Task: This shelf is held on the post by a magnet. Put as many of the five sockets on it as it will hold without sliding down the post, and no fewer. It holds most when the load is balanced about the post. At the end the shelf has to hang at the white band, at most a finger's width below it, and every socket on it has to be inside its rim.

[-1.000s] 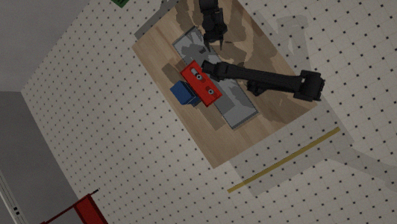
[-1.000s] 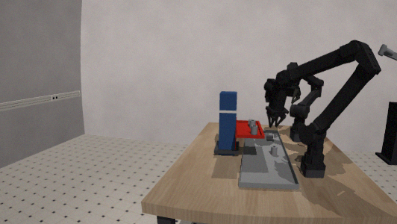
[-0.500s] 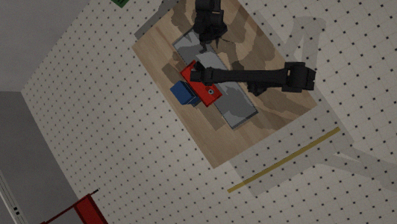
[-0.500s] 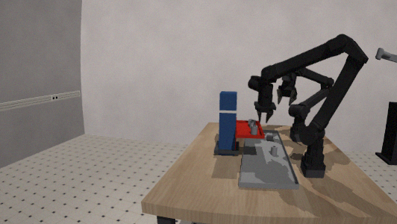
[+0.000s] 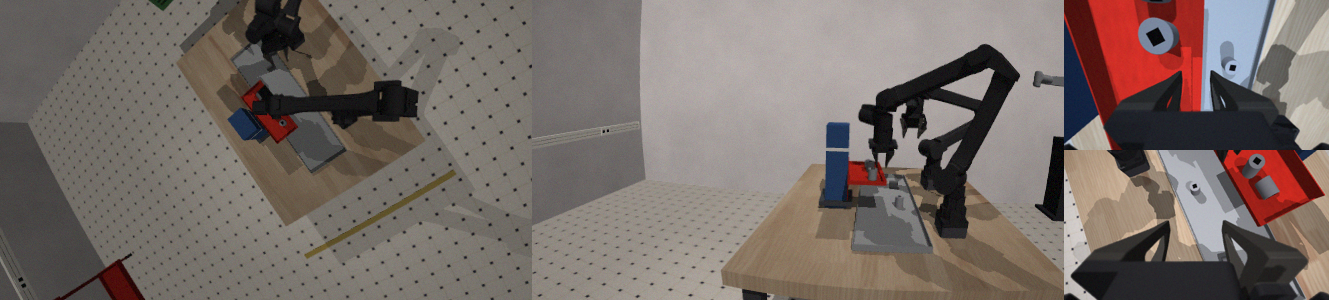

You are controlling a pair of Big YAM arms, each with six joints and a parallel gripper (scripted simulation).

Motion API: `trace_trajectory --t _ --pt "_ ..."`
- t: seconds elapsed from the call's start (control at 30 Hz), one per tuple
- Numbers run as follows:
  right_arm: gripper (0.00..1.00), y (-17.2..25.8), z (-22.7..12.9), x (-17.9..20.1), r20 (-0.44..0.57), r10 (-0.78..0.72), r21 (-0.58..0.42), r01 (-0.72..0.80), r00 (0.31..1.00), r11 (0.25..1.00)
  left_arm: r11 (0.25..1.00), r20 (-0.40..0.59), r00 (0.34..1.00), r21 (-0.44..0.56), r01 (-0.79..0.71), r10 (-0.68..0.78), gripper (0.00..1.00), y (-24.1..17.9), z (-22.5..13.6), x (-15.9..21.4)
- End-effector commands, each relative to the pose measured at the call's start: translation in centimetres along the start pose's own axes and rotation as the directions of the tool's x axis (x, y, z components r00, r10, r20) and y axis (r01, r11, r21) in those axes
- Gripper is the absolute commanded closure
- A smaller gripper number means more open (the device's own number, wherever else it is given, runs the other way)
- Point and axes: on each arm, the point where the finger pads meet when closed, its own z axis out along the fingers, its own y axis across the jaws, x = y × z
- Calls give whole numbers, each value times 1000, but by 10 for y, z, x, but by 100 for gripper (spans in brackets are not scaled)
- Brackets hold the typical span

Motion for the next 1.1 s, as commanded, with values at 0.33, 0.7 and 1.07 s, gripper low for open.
trace_trajectory --t 0.33,0.7,1.07 --pt "35 -30 -60 -44 179 -60 -11 63 982 998 1000 21 999 -18 -24 24 65 7 -10 -10" --pt "35 -52 -100 -66 346 -50 35 40 937 999 1000 17 1000 -13 -26 26 65 9 -8 -14" --pt "35 -63 -121 -77 391 -83 76 58 916 995 1000 4 1000 4 -29 29 65 0 17 -6"
